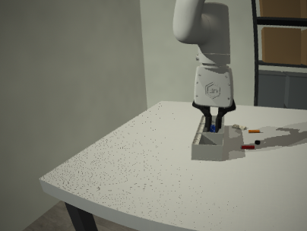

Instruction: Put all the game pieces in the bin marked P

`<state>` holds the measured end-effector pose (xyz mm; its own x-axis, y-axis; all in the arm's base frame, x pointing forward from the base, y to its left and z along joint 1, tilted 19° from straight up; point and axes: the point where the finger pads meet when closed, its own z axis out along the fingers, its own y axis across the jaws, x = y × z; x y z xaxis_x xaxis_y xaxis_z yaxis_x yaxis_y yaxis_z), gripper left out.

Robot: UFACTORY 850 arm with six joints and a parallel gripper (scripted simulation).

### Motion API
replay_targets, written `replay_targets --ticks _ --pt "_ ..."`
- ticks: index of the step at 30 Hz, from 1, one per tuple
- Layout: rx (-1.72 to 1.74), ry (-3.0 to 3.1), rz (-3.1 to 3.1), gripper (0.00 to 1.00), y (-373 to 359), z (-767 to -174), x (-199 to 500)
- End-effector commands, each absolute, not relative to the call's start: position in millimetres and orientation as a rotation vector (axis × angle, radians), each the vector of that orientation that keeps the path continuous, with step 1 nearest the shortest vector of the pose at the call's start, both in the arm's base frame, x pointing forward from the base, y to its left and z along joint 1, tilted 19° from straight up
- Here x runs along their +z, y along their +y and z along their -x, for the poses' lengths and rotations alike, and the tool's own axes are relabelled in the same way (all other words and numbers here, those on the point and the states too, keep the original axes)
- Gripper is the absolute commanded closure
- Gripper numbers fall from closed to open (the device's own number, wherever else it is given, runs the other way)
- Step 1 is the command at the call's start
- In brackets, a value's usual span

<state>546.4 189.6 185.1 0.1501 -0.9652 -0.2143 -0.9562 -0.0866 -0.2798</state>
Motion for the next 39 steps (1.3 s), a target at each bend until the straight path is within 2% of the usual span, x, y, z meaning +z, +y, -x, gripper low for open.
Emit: replay_targets --ticks 1,39 --pt "-0.073 1.682 2.232 1.00 194.2 -549.8 187.1" --pt "-0.315 0.367 2.879 1.00 194.6 -549.7 187.2"
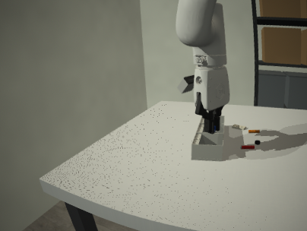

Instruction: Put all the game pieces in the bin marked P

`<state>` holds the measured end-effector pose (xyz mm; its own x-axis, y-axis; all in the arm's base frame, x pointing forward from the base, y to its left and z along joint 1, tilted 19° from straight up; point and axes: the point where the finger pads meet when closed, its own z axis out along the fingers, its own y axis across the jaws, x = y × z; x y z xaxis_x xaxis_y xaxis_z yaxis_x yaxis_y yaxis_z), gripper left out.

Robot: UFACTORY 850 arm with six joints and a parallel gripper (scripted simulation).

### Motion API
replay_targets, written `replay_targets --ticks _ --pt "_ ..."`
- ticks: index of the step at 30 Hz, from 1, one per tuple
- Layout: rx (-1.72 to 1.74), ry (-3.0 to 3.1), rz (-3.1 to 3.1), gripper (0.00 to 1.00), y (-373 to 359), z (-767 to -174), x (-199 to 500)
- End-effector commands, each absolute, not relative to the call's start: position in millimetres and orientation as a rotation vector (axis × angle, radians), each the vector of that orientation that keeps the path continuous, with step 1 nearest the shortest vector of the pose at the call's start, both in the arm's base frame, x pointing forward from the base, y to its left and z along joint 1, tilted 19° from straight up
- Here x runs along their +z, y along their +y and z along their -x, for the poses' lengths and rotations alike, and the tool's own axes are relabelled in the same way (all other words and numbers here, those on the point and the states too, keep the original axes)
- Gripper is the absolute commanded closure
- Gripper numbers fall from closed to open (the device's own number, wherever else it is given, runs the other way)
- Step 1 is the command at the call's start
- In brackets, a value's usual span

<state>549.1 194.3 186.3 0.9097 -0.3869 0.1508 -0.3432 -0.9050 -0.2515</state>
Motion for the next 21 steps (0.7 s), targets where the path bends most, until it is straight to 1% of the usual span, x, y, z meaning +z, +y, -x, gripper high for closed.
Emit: replay_targets --ticks 1,10,12,13,21 --pt "-0.320 0.326 2.887 1.00 194.7 -549.7 187.2" --pt "-0.363 -0.036 2.927 1.00 195.0 -549.6 187.2" --pt "-0.363 -0.036 2.927 1.00 195.0 -549.6 187.2" --pt "-0.374 -0.152 2.925 1.00 195.0 -549.6 187.2" --pt "-0.388 -0.341 2.894 1.00 195.1 -549.6 187.2"
